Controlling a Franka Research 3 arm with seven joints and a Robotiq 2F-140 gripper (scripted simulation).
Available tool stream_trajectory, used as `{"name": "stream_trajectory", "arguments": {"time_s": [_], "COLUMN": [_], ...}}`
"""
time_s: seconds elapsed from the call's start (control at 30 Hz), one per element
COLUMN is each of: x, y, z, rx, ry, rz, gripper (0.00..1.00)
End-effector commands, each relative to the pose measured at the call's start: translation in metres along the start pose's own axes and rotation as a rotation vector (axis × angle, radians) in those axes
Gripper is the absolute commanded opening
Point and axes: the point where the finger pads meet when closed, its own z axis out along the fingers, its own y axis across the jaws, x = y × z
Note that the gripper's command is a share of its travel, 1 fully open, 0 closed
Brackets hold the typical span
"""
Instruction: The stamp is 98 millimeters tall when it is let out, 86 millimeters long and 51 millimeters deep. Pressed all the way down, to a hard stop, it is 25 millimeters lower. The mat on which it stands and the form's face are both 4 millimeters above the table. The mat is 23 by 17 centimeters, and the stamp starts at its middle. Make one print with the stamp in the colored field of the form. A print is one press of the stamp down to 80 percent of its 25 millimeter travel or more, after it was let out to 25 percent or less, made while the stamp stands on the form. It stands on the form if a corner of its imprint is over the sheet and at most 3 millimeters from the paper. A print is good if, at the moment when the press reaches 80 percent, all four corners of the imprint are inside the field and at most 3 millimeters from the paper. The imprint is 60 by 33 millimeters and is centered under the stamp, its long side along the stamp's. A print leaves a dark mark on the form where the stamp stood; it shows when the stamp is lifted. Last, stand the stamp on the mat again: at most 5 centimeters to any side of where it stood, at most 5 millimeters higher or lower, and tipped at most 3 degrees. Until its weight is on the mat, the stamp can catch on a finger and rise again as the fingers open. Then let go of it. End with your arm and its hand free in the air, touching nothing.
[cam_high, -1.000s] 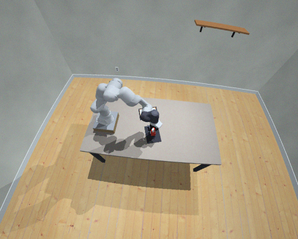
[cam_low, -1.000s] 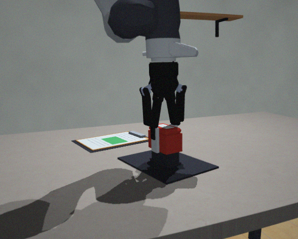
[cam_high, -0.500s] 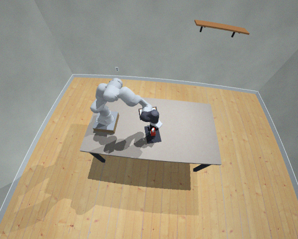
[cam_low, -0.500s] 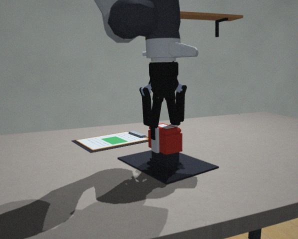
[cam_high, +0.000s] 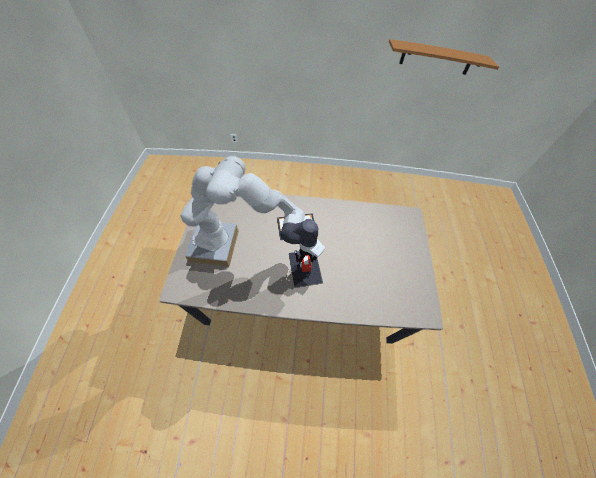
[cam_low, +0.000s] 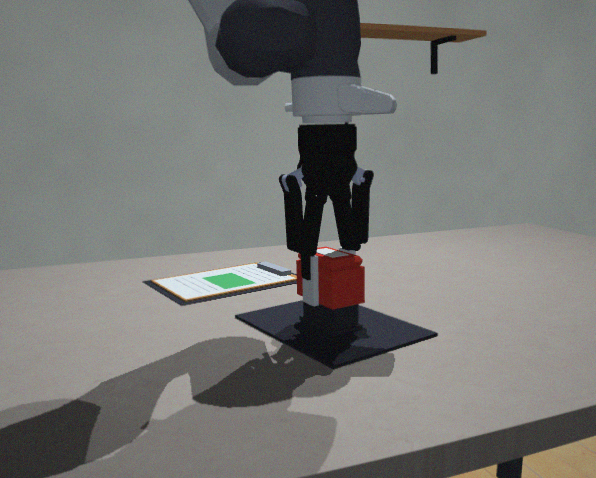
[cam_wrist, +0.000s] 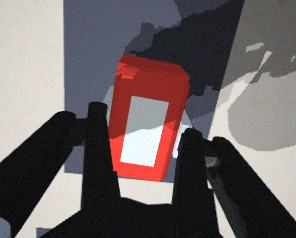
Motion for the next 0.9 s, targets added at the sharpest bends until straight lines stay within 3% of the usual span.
{"name": "stream_trajectory", "arguments": {"time_s": [0.0,0.37,0.63,0.87], "x": [0.001,0.001,0.001,0.001], "y": [-0.001,-0.001,-0.001,-0.001], "z": [0.000,-0.004,-0.037,-0.040], "rx": [0.001,0.001,0.001,0.001], "ry": [0.002,0.002,0.002,0.002], "rz": [0.000,0.000,0.000,0.000], "gripper": [0.21,0.21,0.21,0.21]}}
